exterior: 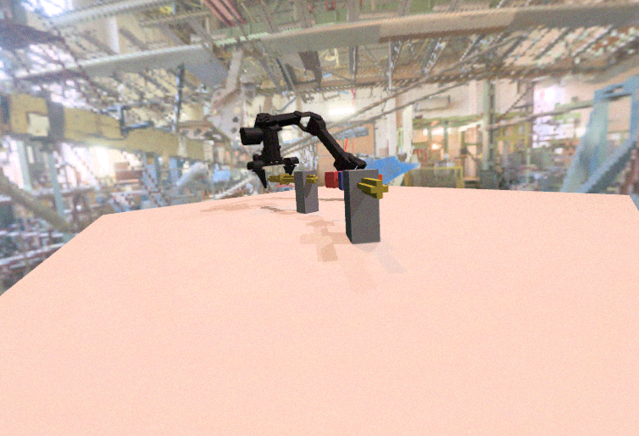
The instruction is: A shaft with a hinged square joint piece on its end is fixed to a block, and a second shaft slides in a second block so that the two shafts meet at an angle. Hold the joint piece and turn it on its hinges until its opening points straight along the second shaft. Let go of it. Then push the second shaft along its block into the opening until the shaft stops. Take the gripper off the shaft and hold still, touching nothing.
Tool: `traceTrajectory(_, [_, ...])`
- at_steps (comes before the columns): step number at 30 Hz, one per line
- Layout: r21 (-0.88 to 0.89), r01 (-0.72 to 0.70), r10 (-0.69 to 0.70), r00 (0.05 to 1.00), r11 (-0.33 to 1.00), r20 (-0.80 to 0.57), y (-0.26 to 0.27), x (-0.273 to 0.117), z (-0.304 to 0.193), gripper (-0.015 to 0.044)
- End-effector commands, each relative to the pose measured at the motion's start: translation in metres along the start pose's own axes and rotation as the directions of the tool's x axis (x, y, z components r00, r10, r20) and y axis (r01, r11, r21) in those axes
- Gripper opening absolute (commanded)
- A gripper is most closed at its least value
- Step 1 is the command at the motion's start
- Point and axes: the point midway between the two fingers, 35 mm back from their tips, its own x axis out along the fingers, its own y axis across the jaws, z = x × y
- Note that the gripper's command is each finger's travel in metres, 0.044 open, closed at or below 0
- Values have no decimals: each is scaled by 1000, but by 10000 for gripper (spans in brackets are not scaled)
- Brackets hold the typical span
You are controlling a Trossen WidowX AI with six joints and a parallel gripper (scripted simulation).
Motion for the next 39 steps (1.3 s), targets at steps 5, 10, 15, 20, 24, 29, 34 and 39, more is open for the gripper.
traceTrajectory(5, [-10, 6, -6, 1000, 1000, 6, -2, 7, 0, 361])
traceTrajectory(10, [-10, 6, -6, 1000, 1000, 6, -2, 7, 0, 230])
traceTrajectory(15, [-10, 6, -6, 1000, 1000, 6, -2, 7, 0, 102])
traceTrajectory(20, [-10, 6, -6, 1000, 1000, 6, -2, 7, 0, 102])
traceTrajectory(24, [-10, 6, -6, 1000, 1000, 6, -2, 7, 0, 102])
traceTrajectory(29, [-10, 6, -6, 1000, 1000, 6, -2, 7, 0, 75])
traceTrajectory(34, [-10, -9, 9, 1000, 1000, 6, -2, 7, 0, 67])
traceTrajectory(39, [-3, -21, 21, 1000, 1000, 0, -2, 6, -1, 54])
